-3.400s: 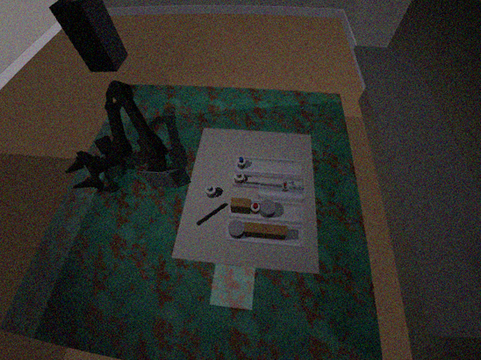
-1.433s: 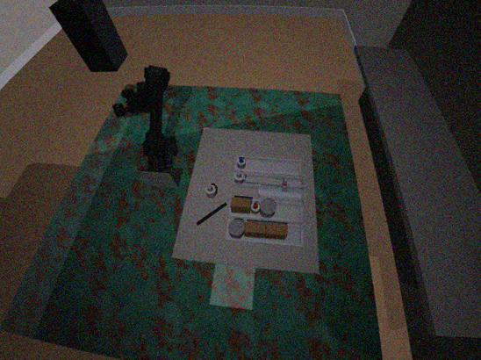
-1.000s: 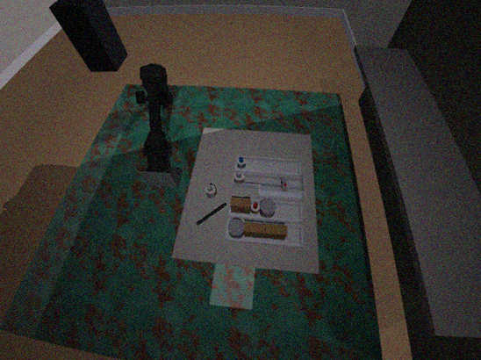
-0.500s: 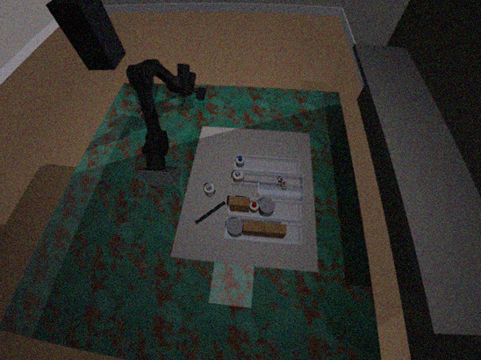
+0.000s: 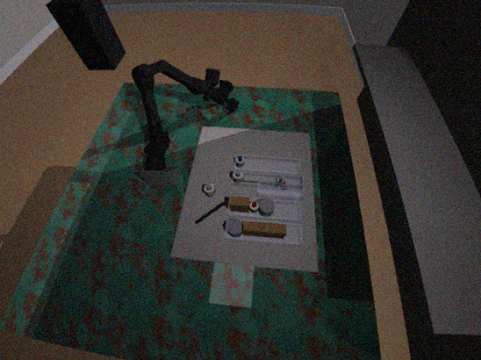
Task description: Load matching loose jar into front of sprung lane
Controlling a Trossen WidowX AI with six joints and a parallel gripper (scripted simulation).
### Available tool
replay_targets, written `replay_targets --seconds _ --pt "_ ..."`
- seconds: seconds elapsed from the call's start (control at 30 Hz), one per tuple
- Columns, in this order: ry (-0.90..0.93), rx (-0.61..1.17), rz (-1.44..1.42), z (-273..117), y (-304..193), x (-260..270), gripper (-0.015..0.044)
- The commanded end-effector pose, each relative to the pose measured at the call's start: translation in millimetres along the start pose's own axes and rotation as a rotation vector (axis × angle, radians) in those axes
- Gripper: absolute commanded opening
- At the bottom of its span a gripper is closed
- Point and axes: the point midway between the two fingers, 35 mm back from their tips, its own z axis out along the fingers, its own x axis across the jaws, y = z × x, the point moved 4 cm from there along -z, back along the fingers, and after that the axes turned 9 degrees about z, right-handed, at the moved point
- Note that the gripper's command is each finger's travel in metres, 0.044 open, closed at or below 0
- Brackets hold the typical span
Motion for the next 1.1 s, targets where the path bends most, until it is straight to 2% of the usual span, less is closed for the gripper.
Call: replay_targets --seconds 0.0,0.3,0.6,0.93,1.07 --pt "-0.171 0.021 0.040 -1 8 -64 0.0440" --pt "-0.464 0.164 0.016 -32 4 -183 0.0440" --pt "-0.705 0.390 0.084 -114 -20 -302 0.0440" --pt "-0.776 0.586 0.330 -227 -70 -375 0.0440" --pt "-0.745 0.626 0.412 -249 -88 -380 0.0440"
